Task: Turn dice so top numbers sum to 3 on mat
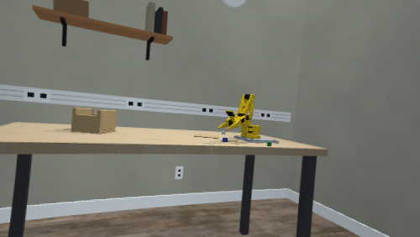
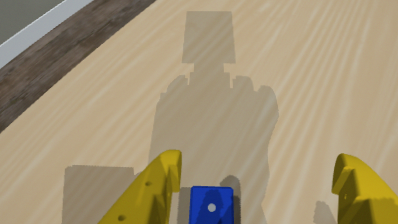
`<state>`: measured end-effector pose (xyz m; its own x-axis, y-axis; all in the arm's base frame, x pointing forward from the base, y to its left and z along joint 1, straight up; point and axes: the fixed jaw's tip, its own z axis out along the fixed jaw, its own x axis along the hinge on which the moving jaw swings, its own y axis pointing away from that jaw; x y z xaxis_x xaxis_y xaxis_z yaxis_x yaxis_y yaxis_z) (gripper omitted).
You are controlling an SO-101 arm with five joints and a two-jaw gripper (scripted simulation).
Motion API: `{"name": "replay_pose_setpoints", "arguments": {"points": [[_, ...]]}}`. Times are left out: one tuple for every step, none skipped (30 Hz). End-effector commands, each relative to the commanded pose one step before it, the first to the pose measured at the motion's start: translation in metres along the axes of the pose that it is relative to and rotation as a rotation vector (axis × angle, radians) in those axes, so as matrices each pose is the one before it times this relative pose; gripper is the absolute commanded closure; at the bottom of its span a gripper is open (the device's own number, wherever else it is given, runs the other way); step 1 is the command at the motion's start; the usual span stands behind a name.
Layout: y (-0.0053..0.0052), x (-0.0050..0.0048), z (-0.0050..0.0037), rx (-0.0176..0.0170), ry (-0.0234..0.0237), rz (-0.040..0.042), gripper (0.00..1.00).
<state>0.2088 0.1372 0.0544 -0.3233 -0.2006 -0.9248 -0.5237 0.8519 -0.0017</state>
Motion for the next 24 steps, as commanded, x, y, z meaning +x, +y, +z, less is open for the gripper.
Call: {"name": "replay_pose_setpoints", "arguments": {"points": [[0.00177,0.001853,-0.001866,-0.00666,0.00957,-0.01123,0.71],[0.00000,0.000000,0.000000,0.00000,0.00000,0.00000,0.71],[0.00000,0.000000,0.000000,0.00000,0.00000,0.00000,0.71],[0.00000,0.000000,0.000000,0.00000,0.00000,0.00000,0.71],[0.00000,0.000000,0.000000,0.00000,0.00000,0.00000,0.71],[0.00000,0.000000,0.000000,0.00000,0.00000,0.00000,0.71],[0.00000,0.000000,0.000000,0.00000,0.00000,0.00000,0.71],[0.00000,0.000000,0.000000,0.00000,0.00000,0.00000,0.71],[0.00000,0.000000,0.000000,0.00000,0.00000,0.00000,0.71],[0.00000,0.000000,0.000000,0.00000,0.00000,0.00000,0.71],[0.00000,-0.000038,-0.000009,-0.00001,-0.00016,-0.00001,0.71],[0.00000,-0.000264,-0.000027,0.00001,-0.00116,0.00000,0.71],[-0.00001,-0.000665,-0.000067,0.00005,-0.00295,0.00002,0.71],[-0.00001,-0.001199,-0.000136,0.00003,-0.00531,-0.00002,0.71],[-0.00002,-0.001835,-0.000203,0.00011,-0.00814,0.00001,0.71],[-0.00002,-0.002521,-0.000280,0.00010,-0.01122,0.00000,0.71],[-0.00004,-0.003246,-0.000372,0.00015,-0.01442,0.00002,0.71],[-0.00004,-0.003952,-0.000454,0.00017,-0.01756,-0.00002,0.71],[-0.00005,-0.004640,-0.000543,0.00022,-0.02061,0.00003,0.71],[-0.00006,-0.005270,-0.000627,0.00023,-0.02340,-0.00001,0.71],[-0.00006,-0.005819,-0.000695,0.00028,-0.02585,0.00001,0.71],[-0.00007,-0.006283,-0.000757,0.00029,-0.02793,0.00000,0.71],[-0.00007,-0.006639,-0.000810,0.00030,-0.02950,-0.00001,0.71],[-0.00007,-0.006883,-0.000842,0.00030,-0.03060,-0.00001,0.71]]}}
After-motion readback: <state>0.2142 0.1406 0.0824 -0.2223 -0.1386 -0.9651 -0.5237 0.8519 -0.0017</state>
